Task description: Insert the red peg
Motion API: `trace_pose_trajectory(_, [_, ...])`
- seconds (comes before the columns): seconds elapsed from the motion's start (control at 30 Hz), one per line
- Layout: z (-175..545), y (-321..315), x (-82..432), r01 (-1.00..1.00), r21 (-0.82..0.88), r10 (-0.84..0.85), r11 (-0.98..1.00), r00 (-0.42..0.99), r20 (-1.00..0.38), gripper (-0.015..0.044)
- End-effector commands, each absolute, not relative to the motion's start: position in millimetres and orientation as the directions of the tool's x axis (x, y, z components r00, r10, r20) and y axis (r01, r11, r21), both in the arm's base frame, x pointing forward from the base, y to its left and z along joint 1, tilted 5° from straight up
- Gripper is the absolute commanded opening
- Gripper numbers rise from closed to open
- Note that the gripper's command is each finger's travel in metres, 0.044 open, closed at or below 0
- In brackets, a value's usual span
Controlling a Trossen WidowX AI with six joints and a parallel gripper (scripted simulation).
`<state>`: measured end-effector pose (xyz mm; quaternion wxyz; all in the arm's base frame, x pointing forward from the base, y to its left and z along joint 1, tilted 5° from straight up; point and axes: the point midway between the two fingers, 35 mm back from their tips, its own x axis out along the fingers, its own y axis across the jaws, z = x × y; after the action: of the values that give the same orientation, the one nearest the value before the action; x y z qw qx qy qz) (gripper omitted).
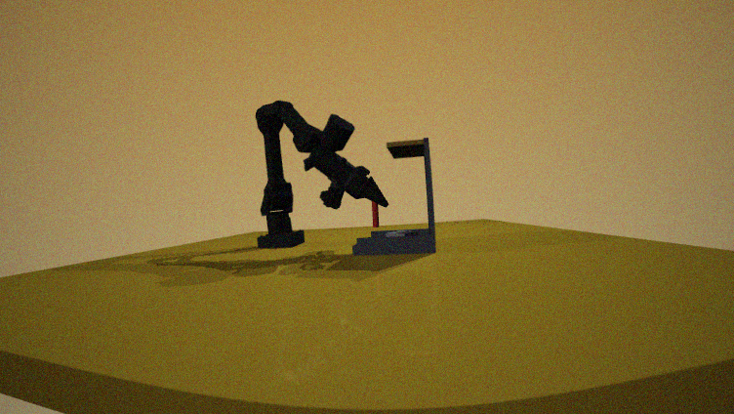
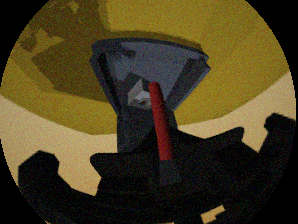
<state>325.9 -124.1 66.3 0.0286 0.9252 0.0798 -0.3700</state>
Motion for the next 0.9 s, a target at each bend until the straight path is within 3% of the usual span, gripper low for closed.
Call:
trace_pose_trajectory(0.0, [65.8,-127.1,336.4,0.164,-0.005,0.122,-0.987,0.715,-0.689,0.0000])
trace_pose_trajectory(0.87, [64.7,-126.0,363.4,0.163,-0.004,0.122,-0.987,0.717,-0.687,0.0000])
